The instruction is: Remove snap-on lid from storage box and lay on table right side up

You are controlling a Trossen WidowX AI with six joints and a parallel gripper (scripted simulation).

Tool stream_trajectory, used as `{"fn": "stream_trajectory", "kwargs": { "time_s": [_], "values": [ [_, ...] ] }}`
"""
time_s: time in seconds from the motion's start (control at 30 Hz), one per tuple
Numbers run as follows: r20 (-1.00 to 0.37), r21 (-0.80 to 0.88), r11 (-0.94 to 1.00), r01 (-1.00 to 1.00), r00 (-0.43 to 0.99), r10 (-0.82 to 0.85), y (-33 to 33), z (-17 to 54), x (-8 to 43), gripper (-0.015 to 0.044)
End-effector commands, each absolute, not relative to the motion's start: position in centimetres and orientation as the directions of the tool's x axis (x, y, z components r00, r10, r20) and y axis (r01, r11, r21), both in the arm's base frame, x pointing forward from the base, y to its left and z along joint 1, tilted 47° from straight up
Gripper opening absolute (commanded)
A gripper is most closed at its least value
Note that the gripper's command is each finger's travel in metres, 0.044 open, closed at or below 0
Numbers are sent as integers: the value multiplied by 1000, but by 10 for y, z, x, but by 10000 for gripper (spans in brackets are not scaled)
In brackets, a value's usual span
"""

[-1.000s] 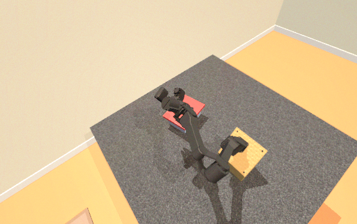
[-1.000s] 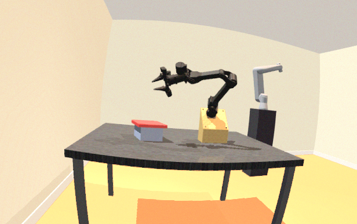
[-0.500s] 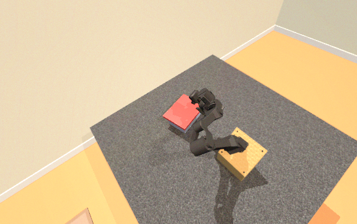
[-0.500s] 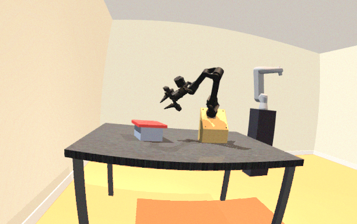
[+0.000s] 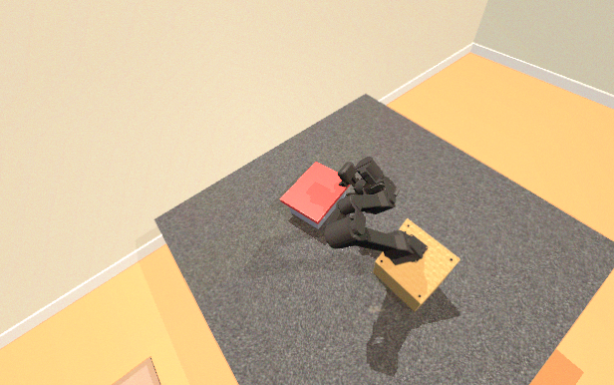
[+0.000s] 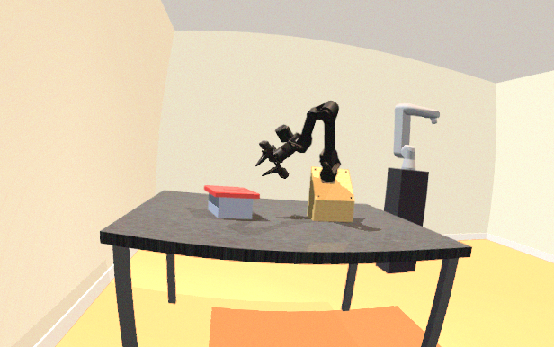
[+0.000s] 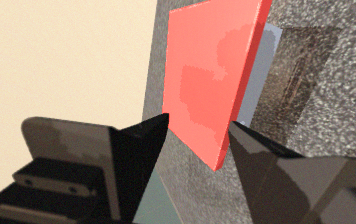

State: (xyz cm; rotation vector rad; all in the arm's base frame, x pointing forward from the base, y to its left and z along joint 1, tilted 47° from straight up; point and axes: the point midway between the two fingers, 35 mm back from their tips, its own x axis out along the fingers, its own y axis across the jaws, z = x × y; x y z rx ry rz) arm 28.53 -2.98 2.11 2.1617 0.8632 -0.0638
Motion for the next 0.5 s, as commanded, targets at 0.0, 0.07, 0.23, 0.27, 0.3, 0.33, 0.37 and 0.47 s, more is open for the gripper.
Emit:
{"fn": "stream_trajectory", "kwargs": {
  "time_s": [0.0, 0.07, 0.23, 0.27, 0.3, 0.33, 0.37, 0.47],
  "values": [
    [-323, 638, -460, 618, 756, 569, -14, 3, 283, 235],
    [-321, 638, -461, 617, 757, 569, -3, -6, 283, 235],
    [-315, 638, -466, 613, 759, 570, 10, -14, 280, 235],
    [-315, 638, -466, 613, 759, 570, 10, -14, 280, 235],
    [-315, 638, -466, 613, 759, 570, 10, -14, 280, 235],
    [-315, 638, -466, 614, 759, 570, 10, -14, 281, 235],
    [-315, 638, -465, 614, 759, 570, 10, -14, 281, 235],
    [-316, 638, -464, 614, 759, 569, 11, -15, 284, 235]
  ]
}}
